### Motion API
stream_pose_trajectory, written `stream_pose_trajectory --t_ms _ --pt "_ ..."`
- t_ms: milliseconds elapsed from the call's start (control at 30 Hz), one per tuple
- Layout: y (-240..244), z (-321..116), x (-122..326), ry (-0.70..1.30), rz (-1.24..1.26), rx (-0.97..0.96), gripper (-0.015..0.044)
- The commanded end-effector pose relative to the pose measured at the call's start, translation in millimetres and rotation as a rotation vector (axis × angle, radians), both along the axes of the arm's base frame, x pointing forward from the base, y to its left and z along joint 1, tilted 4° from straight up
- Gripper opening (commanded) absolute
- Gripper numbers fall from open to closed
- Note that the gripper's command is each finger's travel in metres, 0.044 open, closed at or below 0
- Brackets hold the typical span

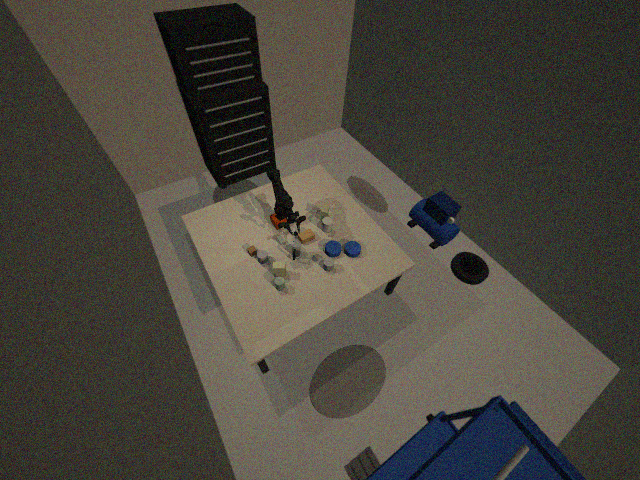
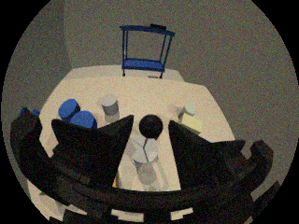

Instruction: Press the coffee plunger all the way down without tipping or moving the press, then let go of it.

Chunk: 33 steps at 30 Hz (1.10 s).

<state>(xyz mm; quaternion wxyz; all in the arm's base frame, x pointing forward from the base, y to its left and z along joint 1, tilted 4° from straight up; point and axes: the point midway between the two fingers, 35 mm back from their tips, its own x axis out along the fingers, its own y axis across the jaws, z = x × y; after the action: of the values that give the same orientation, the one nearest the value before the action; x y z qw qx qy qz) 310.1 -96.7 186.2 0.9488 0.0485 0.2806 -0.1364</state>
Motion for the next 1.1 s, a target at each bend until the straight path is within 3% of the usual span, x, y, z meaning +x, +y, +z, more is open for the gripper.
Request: stream_pose_trajectory --t_ms 0,1067 --pt "0 -1 0 -0.001 -0.001 0.002 0.0115" --pt "-1 -34 5 -0.001 -0.001 0.002 0.0115"
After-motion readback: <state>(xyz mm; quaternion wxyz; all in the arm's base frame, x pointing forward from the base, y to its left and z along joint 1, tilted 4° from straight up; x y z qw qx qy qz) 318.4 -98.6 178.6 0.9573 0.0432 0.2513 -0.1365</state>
